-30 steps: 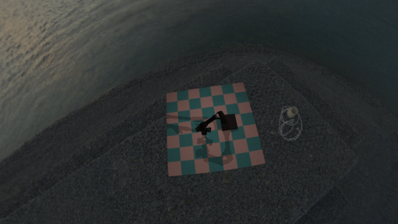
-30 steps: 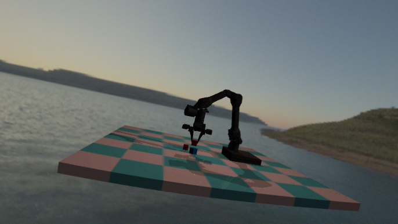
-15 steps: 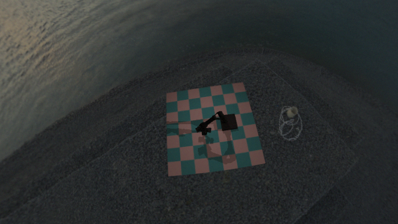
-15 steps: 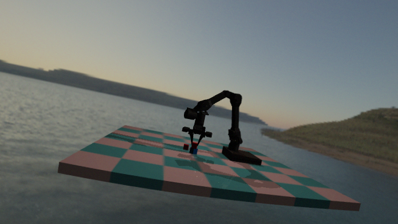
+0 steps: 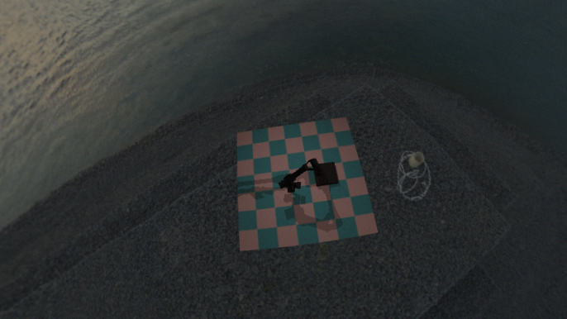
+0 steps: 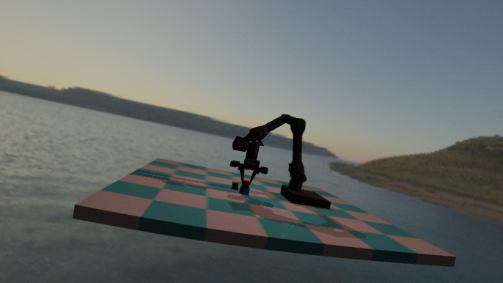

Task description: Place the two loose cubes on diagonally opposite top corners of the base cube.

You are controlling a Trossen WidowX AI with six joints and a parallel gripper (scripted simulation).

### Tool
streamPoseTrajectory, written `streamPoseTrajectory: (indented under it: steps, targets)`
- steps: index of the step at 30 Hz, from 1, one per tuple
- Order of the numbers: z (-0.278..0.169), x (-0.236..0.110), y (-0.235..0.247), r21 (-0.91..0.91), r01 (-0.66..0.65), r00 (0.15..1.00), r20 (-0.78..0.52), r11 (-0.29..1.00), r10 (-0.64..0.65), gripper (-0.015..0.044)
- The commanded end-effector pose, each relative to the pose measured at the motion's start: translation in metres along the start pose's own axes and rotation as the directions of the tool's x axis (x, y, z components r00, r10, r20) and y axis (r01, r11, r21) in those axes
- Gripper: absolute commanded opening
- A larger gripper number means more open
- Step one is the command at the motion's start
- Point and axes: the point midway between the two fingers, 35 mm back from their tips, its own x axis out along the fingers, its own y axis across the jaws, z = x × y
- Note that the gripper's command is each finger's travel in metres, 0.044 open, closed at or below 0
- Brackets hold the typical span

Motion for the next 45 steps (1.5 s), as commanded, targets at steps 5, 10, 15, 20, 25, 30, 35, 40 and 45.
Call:
streamPoseTrajectory:
  steps: [5,10,15,20,25,30,35,40,45]
  targets:
    - [0.001,0.0,0.0,0.006,-0.002,1.0,0.005,1.0,0.002,0.0205]
    - [0.001,-0.002,0.0,0.005,-0.001,1.0,0.004,1.0,0.001,0.0205]
    - [0.0,-0.011,0.0,0.0,0.0,1.0,0.0,1.0,0.0,0.0205]
    - [0.0,-0.018,0.0,0.0,0.0,1.0,0.0,1.0,0.0,0.0205]
    - [0.0,-0.024,0.0,0.0,0.0,1.0,0.0,1.0,0.0,0.0205]
    - [0.0,-0.03,0.0,0.0,0.0,1.0,0.0,1.0,0.0,0.0205]
    - [-0.002,-0.028,0.0,0.003,-0.004,1.0,-0.003,1.0,0.004,0.0231]
    - [-0.031,-0.043,-0.025,-0.03,-0.001,1.0,-0.003,1.0,0.001,0.0265]
    - [-0.069,-0.06,-0.049,-0.067,0.002,1.0,-0.004,0.998,-0.002,0.0265]
